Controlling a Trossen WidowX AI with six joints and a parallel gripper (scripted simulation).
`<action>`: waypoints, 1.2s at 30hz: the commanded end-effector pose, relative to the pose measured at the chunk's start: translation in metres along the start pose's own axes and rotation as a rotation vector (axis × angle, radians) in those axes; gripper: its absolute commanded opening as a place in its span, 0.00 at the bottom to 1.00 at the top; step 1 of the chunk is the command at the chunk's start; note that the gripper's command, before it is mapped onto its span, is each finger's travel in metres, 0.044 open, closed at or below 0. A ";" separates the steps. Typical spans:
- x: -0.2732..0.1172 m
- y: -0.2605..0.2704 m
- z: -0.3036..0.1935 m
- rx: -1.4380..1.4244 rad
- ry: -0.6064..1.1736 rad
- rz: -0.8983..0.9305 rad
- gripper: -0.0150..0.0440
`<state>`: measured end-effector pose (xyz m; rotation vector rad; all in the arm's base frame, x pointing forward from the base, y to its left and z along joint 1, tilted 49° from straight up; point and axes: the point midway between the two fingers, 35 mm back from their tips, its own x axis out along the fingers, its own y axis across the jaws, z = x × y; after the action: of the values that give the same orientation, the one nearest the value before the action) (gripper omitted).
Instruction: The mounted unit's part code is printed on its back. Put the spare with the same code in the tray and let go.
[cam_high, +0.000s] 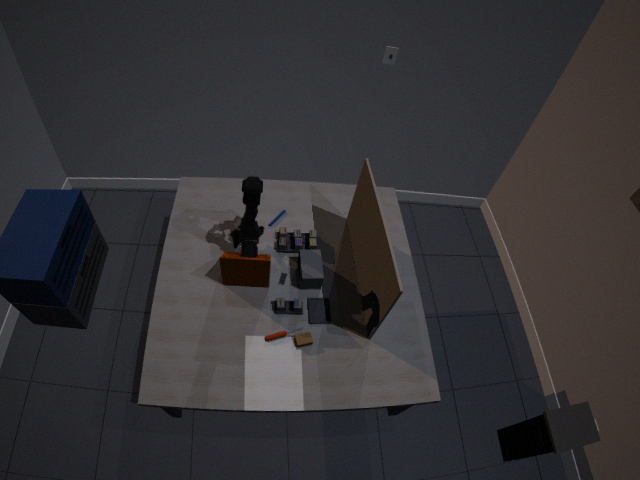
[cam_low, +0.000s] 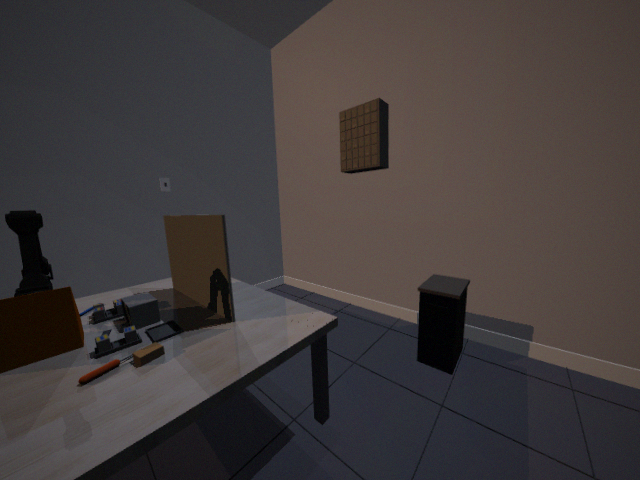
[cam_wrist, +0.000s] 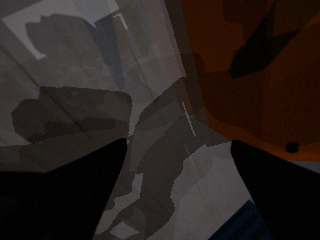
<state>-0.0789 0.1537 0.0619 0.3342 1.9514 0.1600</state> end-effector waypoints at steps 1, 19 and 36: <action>0.000 0.000 0.000 0.000 0.000 0.000 0.98; -0.064 0.113 0.015 -0.219 -0.091 0.279 1.00; -0.184 0.211 0.155 -0.441 -0.469 0.420 1.00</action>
<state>0.1362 0.2963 0.2165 0.4612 1.3506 0.7114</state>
